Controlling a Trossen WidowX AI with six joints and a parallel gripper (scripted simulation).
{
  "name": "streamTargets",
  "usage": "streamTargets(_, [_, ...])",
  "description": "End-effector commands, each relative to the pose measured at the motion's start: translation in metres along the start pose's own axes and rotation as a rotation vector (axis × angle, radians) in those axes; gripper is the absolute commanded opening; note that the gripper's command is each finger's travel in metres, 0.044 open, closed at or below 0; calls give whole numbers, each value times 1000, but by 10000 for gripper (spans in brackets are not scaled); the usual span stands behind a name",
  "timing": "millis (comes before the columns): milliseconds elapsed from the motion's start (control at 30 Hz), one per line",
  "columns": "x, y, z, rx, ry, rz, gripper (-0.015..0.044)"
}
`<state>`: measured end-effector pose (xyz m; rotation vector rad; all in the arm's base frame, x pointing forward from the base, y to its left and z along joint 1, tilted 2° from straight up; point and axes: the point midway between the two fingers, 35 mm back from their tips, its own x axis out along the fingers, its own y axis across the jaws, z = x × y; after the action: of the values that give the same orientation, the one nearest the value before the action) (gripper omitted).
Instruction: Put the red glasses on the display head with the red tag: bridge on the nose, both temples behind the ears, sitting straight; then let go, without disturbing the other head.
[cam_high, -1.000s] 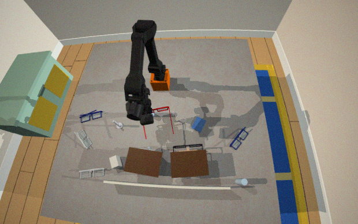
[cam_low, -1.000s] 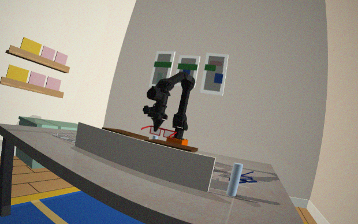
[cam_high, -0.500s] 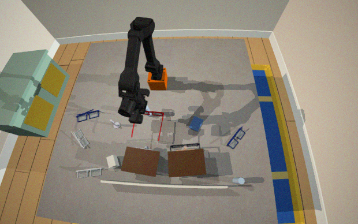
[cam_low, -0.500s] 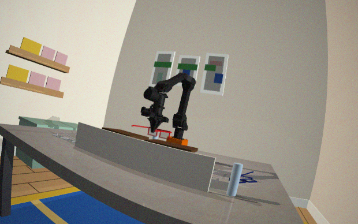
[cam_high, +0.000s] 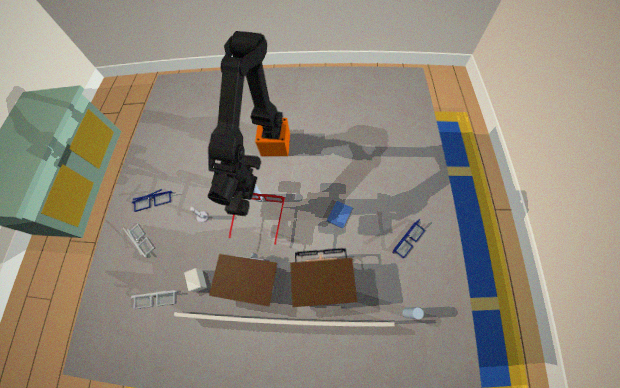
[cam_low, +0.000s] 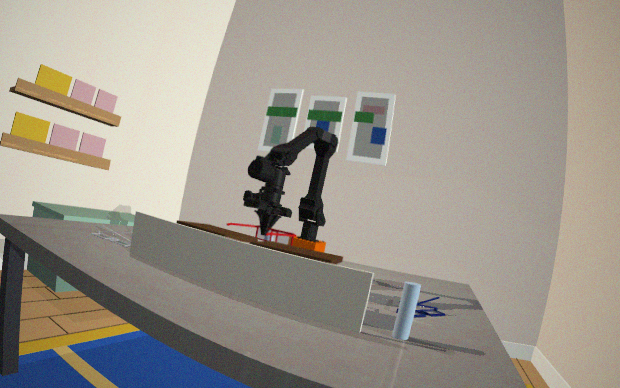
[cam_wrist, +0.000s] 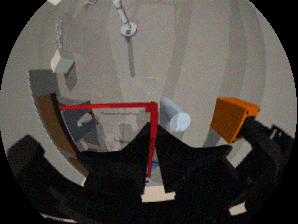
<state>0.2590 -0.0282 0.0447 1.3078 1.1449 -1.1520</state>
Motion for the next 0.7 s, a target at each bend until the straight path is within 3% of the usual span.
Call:
streamTargets(0, [5, 1, 0, 1, -10, -13, 0])
streamTargets(667, [25, 0, 1, 2, -2, 6, 0])
